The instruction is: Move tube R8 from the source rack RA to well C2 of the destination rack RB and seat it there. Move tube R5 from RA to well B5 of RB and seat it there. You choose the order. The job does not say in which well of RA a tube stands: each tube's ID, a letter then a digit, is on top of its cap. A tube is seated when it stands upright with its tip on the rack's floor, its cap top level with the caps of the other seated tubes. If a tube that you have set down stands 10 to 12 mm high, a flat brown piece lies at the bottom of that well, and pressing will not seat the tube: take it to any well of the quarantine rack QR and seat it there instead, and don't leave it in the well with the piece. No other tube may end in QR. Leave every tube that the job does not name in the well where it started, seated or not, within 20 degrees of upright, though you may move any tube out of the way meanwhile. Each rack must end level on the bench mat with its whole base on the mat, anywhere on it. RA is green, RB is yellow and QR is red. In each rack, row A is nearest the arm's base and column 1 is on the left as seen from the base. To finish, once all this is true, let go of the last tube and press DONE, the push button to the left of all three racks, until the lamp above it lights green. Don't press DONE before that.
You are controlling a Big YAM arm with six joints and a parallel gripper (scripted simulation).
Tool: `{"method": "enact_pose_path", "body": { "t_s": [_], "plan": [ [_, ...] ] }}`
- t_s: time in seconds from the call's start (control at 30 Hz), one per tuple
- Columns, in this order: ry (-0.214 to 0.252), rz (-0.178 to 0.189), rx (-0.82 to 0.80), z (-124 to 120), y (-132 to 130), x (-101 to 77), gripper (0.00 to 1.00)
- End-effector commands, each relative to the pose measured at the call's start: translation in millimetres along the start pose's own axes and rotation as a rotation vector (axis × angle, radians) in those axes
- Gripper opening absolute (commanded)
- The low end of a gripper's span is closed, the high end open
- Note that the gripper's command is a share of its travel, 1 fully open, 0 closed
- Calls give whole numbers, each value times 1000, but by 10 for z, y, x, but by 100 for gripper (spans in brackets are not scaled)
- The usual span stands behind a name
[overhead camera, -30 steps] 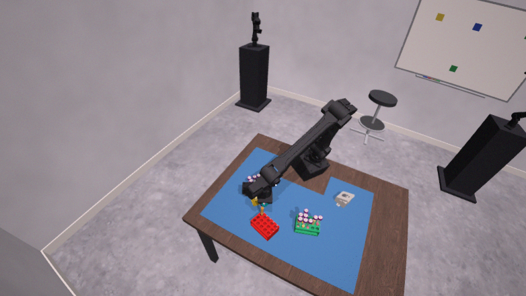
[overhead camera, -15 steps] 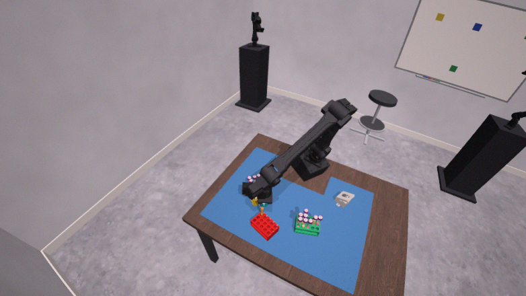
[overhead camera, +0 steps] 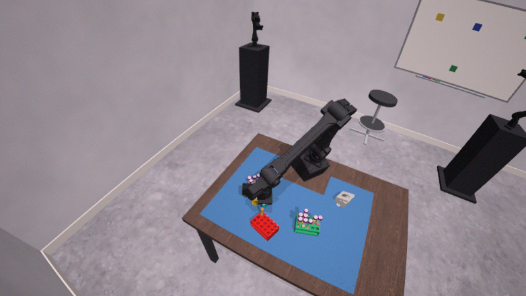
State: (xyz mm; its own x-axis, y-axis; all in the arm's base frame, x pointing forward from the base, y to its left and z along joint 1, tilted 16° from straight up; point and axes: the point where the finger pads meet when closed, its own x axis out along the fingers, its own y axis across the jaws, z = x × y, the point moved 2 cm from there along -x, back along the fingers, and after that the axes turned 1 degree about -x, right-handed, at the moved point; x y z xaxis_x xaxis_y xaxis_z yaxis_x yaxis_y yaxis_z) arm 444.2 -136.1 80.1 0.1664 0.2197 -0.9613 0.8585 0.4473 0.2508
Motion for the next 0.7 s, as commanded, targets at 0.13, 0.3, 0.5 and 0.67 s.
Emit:
{"method": "enact_pose_path", "body": {
  "t_s": [0.13,0.3,0.5,0.67],
  "plan": [
    [-5,2,4,16,58,79,0],
    [-26,20,-2,101,155,7,0],
    [-11,8,0,39,100,99,0],
    [-13,11,-1,48,114,113,0]
  ]
}}
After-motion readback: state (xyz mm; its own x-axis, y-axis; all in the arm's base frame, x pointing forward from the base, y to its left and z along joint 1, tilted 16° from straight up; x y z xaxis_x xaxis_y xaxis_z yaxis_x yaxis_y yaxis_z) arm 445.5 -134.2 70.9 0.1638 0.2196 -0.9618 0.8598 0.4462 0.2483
